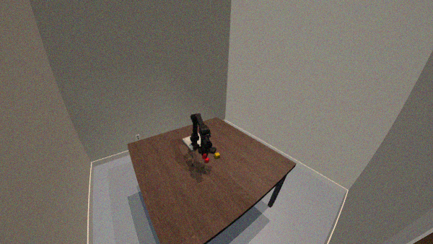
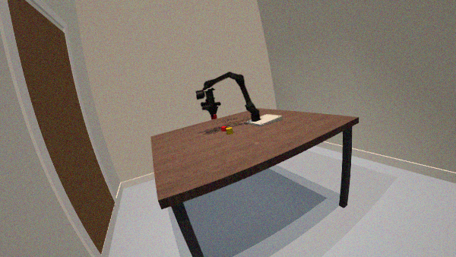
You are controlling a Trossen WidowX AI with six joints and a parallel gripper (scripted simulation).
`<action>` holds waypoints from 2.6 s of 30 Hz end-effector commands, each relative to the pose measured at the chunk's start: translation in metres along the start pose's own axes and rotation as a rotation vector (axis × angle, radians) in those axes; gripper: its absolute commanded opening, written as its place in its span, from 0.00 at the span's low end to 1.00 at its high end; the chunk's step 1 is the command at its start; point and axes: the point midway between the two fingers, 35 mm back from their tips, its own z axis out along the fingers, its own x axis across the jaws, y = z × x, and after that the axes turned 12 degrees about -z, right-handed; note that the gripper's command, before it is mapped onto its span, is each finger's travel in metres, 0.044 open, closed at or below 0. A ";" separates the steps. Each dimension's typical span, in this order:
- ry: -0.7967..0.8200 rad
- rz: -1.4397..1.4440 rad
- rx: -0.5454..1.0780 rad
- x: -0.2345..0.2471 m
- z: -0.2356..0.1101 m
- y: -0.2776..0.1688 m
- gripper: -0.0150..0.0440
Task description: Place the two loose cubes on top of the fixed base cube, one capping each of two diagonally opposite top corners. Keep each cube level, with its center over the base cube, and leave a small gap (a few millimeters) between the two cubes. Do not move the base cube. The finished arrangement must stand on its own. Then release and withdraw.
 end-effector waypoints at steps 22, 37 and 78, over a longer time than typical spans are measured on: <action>0.002 -0.668 0.011 0.050 0.016 -0.061 0.43; 0.009 -1.065 0.012 0.072 0.024 -0.101 0.43; 0.016 -1.477 0.009 0.088 0.053 -0.144 0.43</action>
